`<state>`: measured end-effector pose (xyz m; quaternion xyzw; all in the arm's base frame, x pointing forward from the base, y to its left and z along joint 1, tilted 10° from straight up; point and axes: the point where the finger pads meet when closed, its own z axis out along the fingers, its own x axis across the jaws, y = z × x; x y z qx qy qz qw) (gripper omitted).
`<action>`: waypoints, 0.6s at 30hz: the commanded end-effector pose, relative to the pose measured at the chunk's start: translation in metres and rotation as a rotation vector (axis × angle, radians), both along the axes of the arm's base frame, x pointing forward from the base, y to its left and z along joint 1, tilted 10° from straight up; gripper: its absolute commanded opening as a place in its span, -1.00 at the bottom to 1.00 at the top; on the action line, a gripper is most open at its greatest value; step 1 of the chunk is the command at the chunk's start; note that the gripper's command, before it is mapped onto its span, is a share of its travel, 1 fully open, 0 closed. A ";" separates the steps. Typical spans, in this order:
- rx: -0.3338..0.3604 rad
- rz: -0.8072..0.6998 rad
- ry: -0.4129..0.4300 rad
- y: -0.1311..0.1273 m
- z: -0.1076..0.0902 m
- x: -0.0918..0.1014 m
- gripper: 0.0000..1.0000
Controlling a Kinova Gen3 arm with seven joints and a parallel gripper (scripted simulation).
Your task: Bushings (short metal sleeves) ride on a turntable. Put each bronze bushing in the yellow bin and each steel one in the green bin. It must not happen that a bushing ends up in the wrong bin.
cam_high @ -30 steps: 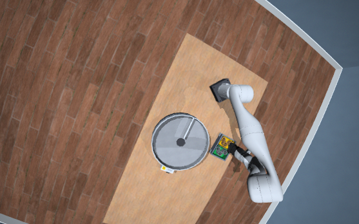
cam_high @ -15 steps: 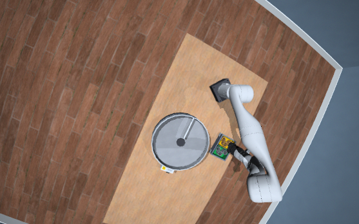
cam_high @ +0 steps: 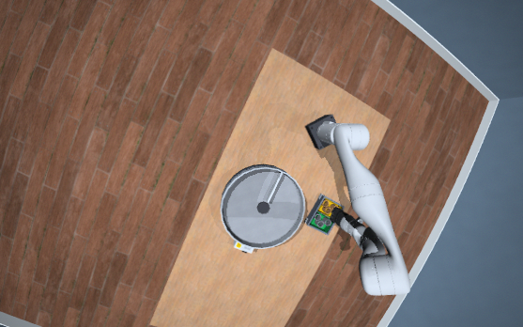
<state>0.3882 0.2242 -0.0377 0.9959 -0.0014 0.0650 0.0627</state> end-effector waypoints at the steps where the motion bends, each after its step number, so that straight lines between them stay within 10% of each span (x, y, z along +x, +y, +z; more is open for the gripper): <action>1: 0.001 0.000 -0.001 0.001 0.001 0.000 -1.00; 8: 0.001 0.000 -0.001 0.001 0.001 0.000 -1.00; 9: 0.001 0.000 -0.001 0.001 0.001 0.001 -0.05; 18: 0.001 0.001 -0.001 0.001 0.001 0.001 -0.05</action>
